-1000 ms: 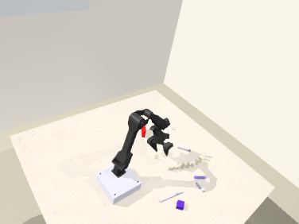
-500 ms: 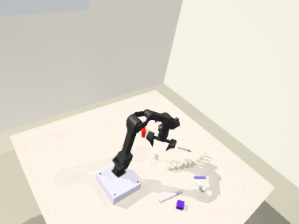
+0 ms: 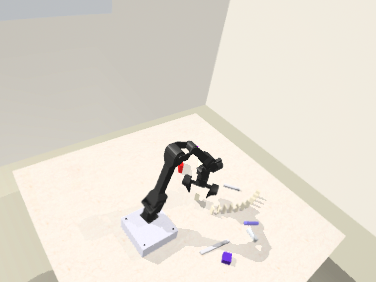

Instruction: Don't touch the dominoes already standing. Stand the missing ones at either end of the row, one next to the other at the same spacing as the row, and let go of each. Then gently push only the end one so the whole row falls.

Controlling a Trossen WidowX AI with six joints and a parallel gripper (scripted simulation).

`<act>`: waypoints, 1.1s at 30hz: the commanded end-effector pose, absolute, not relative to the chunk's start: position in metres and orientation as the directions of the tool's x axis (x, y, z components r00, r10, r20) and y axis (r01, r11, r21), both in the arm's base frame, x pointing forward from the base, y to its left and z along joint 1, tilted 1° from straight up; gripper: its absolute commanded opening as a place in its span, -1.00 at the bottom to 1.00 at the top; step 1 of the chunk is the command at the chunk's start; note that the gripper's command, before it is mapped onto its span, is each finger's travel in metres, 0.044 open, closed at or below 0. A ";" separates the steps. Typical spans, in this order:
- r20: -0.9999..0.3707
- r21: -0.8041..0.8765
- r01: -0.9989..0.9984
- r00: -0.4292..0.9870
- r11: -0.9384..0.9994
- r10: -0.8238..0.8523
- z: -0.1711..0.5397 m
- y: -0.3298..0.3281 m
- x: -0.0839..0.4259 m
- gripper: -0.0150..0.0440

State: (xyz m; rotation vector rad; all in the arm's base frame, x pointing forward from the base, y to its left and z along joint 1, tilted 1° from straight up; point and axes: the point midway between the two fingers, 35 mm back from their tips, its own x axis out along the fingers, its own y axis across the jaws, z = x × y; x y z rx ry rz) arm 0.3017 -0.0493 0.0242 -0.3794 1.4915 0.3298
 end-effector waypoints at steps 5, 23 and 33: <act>-0.998 -0.039 -0.444 0.056 0.895 -0.016 0.012 -0.049 0.302 1.00; -0.998 -0.039 -0.444 0.056 0.895 -0.016 0.008 -0.049 0.302 -0.13; -0.998 -0.040 -0.444 0.056 0.895 -0.017 0.018 -0.049 0.304 -0.13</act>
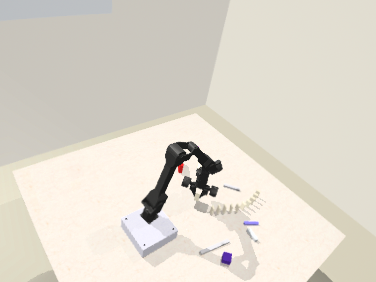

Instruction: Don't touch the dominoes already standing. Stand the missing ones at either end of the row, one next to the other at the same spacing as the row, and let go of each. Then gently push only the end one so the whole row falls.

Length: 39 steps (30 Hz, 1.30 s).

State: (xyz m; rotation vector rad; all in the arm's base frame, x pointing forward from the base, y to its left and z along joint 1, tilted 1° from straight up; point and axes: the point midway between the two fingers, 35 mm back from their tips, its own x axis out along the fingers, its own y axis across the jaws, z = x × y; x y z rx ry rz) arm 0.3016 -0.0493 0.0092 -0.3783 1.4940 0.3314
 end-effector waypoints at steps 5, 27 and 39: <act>-0.998 -0.042 -0.440 0.057 0.897 -0.018 0.102 -0.049 0.305 -0.13; -0.998 0.007 0.552 0.052 0.834 -0.026 0.145 -0.135 0.260 -0.13; -0.998 0.007 0.552 0.053 0.834 -0.027 0.114 -0.139 0.267 -0.13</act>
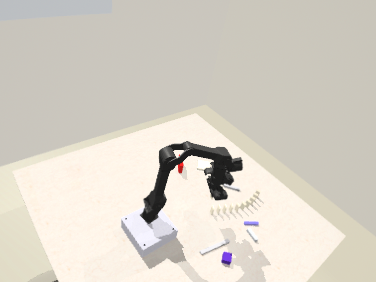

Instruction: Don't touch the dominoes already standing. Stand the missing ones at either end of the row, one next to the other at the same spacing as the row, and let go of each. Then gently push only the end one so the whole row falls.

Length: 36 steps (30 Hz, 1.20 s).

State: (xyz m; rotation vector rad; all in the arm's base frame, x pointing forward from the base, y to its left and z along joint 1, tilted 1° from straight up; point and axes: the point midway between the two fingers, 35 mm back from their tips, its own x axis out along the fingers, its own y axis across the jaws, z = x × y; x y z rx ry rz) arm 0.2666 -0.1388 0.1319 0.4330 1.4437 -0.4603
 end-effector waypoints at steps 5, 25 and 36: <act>-0.998 0.007 0.552 0.053 0.834 -0.027 0.086 -0.141 0.270 -0.13; -0.998 0.007 0.552 0.052 0.834 -0.026 0.012 -0.138 0.266 -0.13; -0.998 0.007 0.552 0.052 0.834 -0.026 0.012 -0.138 0.266 0.32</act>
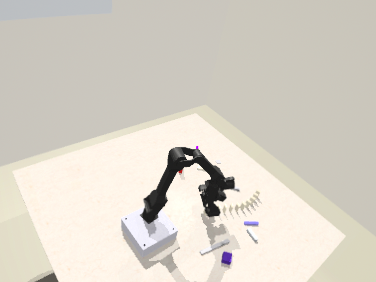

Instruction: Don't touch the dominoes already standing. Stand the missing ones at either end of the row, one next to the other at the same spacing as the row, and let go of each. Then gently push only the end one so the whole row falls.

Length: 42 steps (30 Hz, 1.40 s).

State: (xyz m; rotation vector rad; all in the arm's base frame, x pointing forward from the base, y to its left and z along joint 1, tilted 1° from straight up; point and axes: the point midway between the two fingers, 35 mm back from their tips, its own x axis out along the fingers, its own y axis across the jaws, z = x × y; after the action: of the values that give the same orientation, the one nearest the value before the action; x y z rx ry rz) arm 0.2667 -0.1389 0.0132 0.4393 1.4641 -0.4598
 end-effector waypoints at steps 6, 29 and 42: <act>-0.998 0.007 0.552 0.052 0.834 -0.026 0.012 -0.138 0.266 0.85; -0.998 -0.004 0.422 0.052 0.907 -0.029 0.139 -0.134 0.258 0.73; -0.998 -0.053 -0.745 0.049 0.665 -0.024 0.084 -0.116 0.234 -0.42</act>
State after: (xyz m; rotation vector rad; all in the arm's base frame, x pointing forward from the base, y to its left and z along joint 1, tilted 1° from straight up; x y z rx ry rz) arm 0.2483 -0.1259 0.1105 -0.2458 1.5074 0.1854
